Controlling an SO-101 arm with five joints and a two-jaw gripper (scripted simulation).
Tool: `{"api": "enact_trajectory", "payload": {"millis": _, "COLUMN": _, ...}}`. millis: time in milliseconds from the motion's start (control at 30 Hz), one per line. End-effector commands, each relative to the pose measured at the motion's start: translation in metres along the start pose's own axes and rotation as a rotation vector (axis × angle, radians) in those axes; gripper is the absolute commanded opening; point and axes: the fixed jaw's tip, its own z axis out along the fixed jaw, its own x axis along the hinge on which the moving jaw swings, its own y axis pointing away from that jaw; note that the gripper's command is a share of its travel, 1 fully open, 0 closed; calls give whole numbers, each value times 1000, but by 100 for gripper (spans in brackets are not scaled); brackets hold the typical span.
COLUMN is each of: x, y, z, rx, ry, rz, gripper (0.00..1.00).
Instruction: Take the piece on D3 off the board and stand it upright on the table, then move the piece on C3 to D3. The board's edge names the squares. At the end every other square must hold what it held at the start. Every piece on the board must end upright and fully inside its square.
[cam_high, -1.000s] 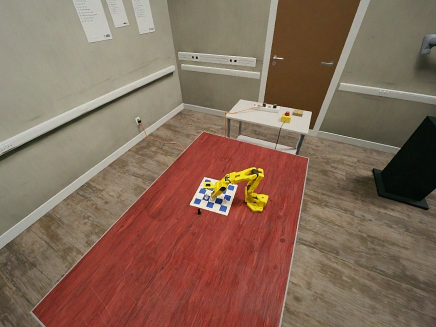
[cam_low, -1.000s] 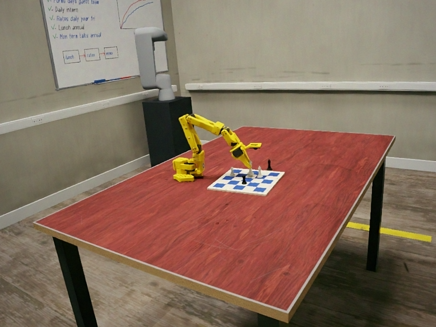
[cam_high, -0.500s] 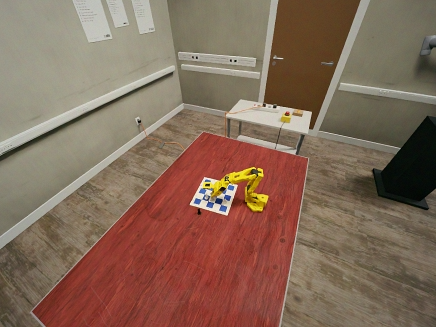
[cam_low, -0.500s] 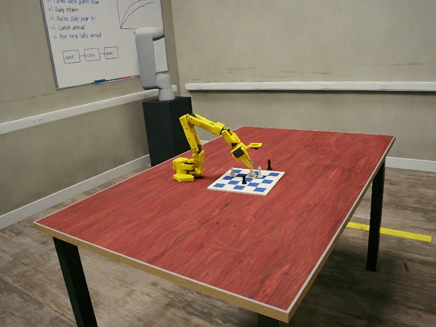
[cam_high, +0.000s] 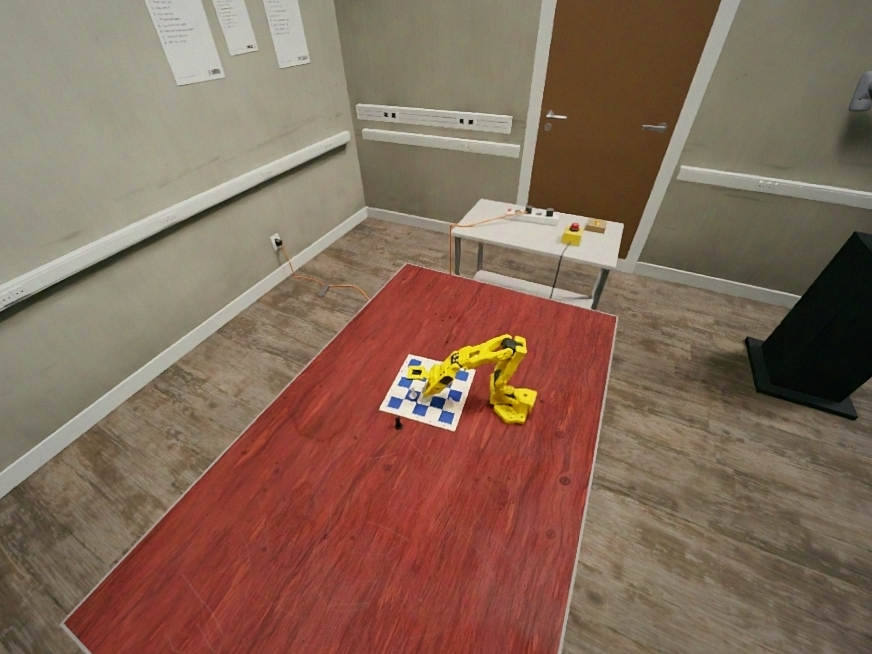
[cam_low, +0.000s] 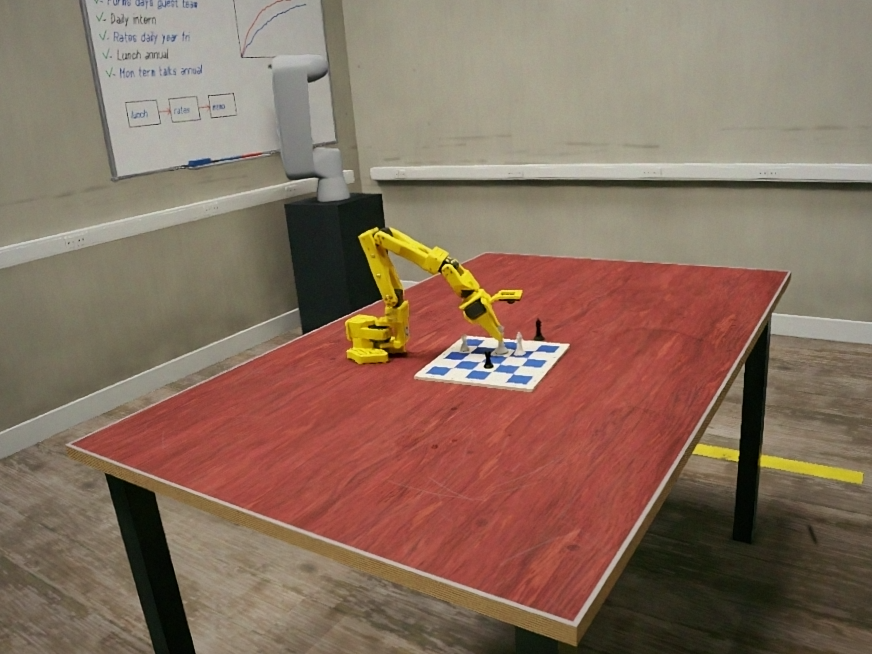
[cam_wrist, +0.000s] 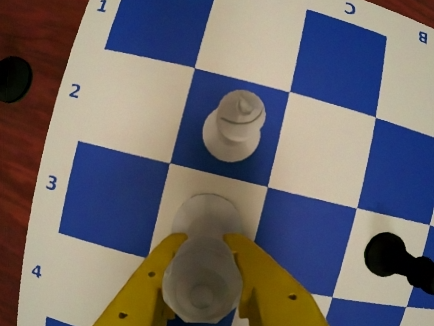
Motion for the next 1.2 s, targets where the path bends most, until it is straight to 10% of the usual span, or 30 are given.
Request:
{"api": "enact_trajectory", "payload": {"millis": 0, "x": 6, "y": 2, "z": 4, "rx": -5, "ry": 15, "rz": -13, "gripper": 0}}
{"api": "enact_trajectory", "payload": {"millis": 1167, "x": 6, "y": 2, "z": 4, "rx": -6, "ry": 15, "rz": -13, "gripper": 12}}
